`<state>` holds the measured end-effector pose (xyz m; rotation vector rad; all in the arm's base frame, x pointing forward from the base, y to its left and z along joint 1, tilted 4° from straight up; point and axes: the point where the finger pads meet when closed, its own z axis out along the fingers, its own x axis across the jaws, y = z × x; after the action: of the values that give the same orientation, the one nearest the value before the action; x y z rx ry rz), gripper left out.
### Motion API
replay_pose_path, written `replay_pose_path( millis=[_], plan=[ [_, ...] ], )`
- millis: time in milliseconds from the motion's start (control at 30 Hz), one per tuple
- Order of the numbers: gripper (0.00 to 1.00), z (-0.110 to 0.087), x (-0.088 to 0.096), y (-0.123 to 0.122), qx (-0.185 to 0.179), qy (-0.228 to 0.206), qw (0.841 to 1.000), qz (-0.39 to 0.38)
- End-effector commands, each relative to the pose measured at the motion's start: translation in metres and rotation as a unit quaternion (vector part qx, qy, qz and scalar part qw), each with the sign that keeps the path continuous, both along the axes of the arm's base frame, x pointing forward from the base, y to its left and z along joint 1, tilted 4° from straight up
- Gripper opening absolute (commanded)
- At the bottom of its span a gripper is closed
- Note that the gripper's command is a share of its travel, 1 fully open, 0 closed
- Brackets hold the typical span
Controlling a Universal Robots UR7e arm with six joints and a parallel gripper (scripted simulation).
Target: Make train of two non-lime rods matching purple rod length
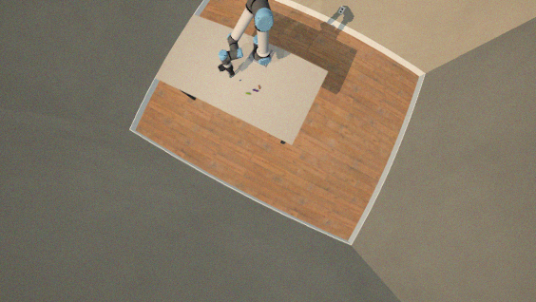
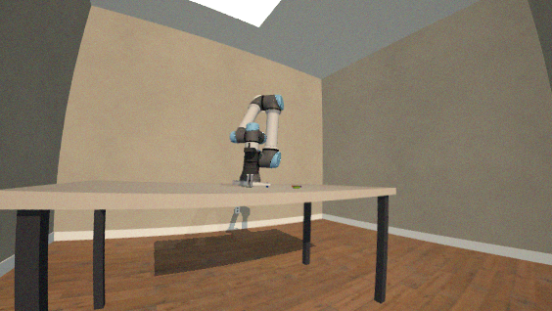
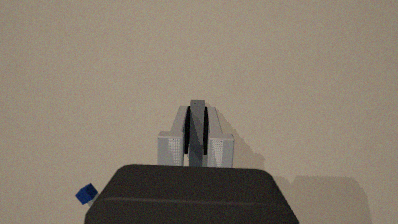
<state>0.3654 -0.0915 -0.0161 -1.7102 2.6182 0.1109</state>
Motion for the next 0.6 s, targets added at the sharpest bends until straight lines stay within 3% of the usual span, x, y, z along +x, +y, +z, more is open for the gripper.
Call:
replay_pose_path(
  millis=[0,567],
  plan=[
    [0.24,-0.0033,0.0002,0.0,0.0,0.0,1.0,0.0],
    [0.24,-0.0051,0.0001,0.0001,0.0,0.0,1.0,0.0]
  ],
)
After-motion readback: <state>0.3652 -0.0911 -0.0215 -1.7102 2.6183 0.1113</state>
